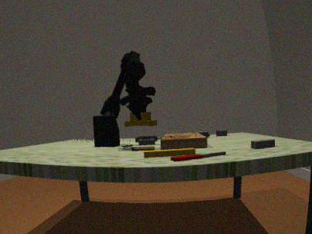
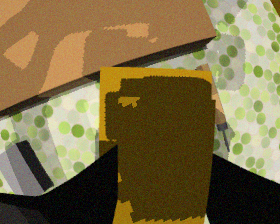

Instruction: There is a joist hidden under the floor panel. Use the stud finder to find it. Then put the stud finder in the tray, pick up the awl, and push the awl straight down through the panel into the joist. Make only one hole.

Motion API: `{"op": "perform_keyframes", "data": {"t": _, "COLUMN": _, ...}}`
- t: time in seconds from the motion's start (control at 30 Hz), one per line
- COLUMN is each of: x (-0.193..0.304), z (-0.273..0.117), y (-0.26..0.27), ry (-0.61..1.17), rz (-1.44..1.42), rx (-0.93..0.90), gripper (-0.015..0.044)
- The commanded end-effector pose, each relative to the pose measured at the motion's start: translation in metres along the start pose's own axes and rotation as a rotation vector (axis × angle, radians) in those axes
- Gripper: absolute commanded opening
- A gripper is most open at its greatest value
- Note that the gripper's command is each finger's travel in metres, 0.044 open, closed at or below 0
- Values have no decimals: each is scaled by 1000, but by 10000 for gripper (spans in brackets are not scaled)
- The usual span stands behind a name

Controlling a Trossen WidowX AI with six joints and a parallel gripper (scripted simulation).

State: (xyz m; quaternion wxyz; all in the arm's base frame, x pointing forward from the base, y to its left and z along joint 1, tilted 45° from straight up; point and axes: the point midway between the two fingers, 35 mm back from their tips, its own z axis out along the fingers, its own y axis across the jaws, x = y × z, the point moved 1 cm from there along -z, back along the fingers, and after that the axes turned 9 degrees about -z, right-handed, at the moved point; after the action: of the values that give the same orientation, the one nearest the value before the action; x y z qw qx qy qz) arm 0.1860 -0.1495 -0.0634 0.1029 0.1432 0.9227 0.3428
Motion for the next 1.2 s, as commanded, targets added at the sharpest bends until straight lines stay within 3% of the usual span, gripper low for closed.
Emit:
{"op": "perform_keyframes", "data": {"t": 0.0, "x": -12, "z": -5, "y": -4, "ry": -10, "rz": -27, "rx": 10, "gripper": 0}}
{"op": "perform_keyframes", "data": {"t": 1.17, "x": -145, "z": 13, "y": -21, "ry": -27, "rz": -280, "rx": -55, "gripper": 0}}
